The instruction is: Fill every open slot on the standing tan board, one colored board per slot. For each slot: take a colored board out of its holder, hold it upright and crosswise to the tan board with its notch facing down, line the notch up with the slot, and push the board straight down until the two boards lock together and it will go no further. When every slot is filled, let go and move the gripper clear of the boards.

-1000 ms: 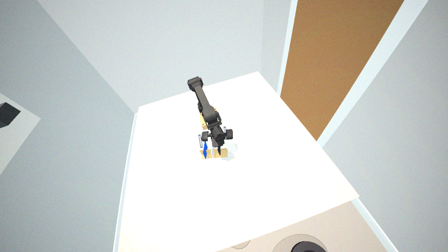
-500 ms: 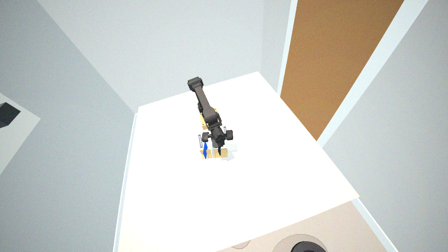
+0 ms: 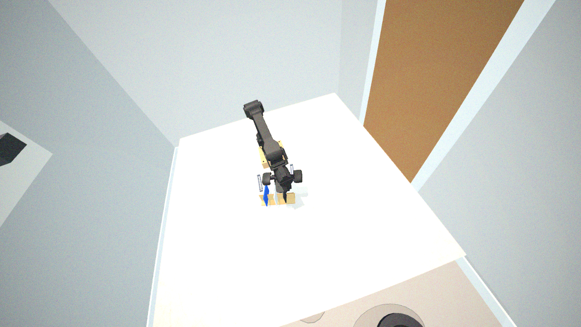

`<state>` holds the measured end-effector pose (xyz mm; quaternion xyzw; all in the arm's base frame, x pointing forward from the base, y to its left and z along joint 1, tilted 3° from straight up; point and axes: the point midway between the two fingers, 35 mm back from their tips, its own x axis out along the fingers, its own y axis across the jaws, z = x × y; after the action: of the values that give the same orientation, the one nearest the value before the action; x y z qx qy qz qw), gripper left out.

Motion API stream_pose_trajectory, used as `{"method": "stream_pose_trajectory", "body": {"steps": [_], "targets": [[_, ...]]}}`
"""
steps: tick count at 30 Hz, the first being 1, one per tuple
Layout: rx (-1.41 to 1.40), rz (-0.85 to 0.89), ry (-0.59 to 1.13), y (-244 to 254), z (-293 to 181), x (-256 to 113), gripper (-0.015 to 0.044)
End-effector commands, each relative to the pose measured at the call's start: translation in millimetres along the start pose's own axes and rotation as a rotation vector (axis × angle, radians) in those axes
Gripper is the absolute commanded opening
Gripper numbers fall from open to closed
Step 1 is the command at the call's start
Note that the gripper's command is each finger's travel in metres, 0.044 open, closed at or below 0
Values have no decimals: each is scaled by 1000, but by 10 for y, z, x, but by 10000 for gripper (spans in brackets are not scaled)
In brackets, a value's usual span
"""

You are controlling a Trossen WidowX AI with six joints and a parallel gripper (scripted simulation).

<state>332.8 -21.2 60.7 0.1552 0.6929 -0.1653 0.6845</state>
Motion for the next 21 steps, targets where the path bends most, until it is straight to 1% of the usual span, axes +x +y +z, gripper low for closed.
{"method": "stream_pose_trajectory", "body": {"steps": [1,21], "targets": [[-5,-6,0,-10,1,33,0],[-5,-6,0,-11,2,145,0]]}}
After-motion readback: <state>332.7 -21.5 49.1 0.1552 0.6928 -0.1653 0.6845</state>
